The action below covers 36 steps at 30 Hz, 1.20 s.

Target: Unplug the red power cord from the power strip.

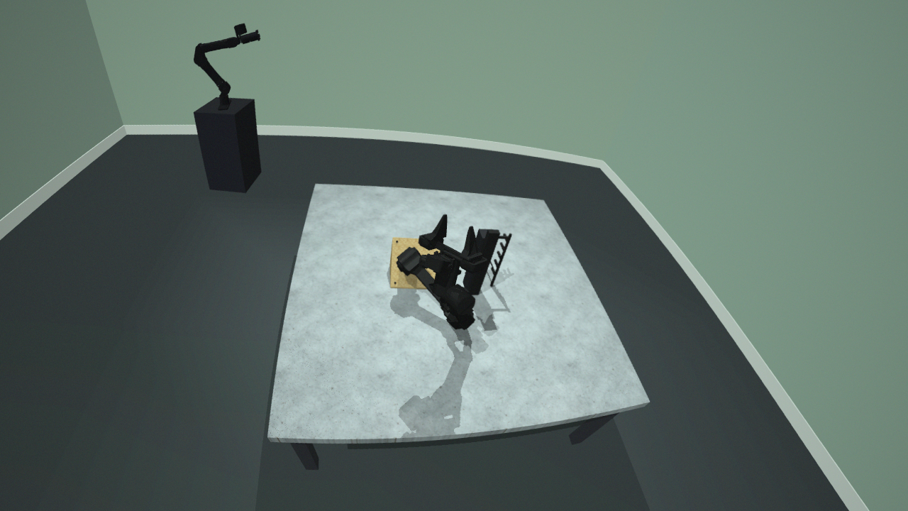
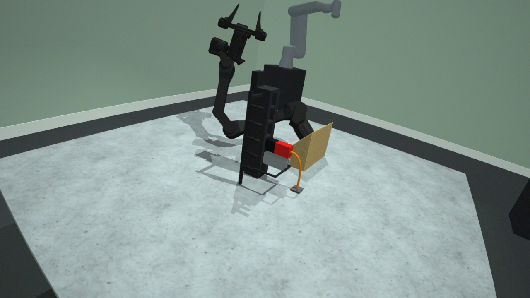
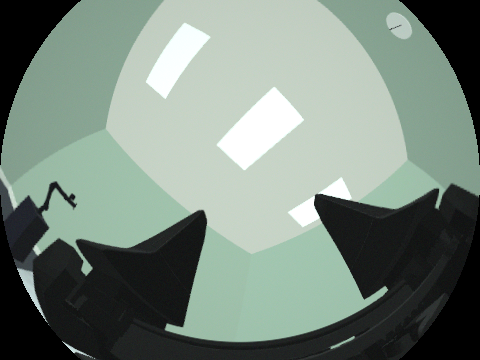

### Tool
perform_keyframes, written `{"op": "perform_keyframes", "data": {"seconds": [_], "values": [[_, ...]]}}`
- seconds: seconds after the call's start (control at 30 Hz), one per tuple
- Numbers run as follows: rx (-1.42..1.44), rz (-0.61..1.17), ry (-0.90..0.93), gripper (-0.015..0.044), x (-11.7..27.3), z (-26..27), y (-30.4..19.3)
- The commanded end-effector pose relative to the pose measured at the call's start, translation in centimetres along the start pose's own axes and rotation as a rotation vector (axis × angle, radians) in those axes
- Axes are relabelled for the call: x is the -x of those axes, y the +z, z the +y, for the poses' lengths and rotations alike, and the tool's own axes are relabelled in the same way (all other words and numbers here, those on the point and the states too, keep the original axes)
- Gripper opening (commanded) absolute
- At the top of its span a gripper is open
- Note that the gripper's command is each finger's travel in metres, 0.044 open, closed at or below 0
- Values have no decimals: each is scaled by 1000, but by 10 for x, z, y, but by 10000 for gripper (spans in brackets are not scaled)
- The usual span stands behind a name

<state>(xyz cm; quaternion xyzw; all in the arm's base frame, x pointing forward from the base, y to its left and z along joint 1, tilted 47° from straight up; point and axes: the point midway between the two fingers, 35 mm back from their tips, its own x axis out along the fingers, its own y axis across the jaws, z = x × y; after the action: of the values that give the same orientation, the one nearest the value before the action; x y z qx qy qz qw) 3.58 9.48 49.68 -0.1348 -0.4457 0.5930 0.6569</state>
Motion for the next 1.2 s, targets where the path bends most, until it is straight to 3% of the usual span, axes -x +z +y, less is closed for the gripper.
{"op": "perform_keyframes", "data": {"seconds": [0.0, 0.27, 0.43, 0.7, 0.97, 1.17], "values": [[7, 6, 4, 374, -2, 2, 1], [249, 305, 213, 164, -68, 91, -15], [383, 528, 362, 160, -102, 144, -64], [450, 892, 533, 160, -116, 189, -159], [425, 1315, 663, 160, -88, 208, -269], [350, 1675, 828, 160, -33, 219, -356]]}}
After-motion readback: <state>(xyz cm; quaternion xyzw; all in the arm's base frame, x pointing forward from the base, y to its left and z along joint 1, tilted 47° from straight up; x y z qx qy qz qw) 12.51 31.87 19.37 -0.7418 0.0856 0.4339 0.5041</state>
